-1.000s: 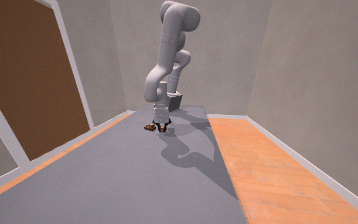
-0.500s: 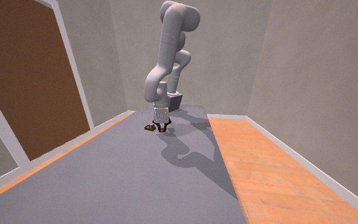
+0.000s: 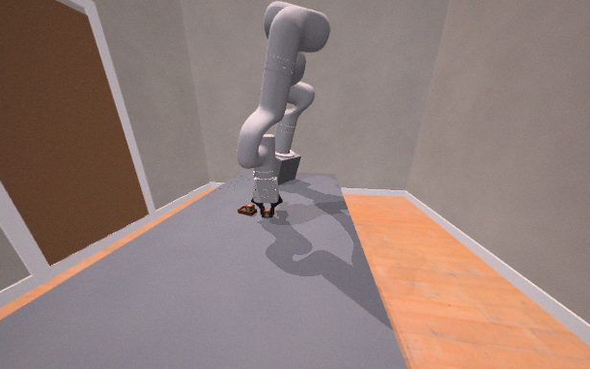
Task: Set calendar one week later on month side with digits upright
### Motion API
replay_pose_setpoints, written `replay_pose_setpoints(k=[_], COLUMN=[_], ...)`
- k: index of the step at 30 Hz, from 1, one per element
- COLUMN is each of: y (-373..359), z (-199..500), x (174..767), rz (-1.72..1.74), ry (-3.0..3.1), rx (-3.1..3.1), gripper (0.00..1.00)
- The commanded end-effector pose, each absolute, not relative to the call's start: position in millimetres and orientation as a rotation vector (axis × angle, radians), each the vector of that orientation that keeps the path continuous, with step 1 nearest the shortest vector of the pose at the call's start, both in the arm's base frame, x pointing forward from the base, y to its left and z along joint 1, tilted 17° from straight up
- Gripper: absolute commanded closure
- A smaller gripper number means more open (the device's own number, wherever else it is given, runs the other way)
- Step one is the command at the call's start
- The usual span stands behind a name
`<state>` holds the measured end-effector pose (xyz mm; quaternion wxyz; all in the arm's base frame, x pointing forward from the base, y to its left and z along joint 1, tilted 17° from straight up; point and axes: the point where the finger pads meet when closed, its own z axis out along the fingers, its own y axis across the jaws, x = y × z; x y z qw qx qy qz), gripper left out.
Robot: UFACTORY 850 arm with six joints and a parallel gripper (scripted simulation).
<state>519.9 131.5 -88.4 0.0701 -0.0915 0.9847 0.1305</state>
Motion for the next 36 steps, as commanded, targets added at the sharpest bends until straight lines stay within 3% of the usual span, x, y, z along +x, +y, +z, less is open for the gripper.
replay_pose_setpoints(k=[1, 36], y=[131.6, 132.5], z=[-88.4, -91.6], x=[520.7, 521.1], rz=[0.393, 0.393], ry=[2.961, 2.961], rx=[-0.275, -0.275], gripper=[0.73, 0.73])
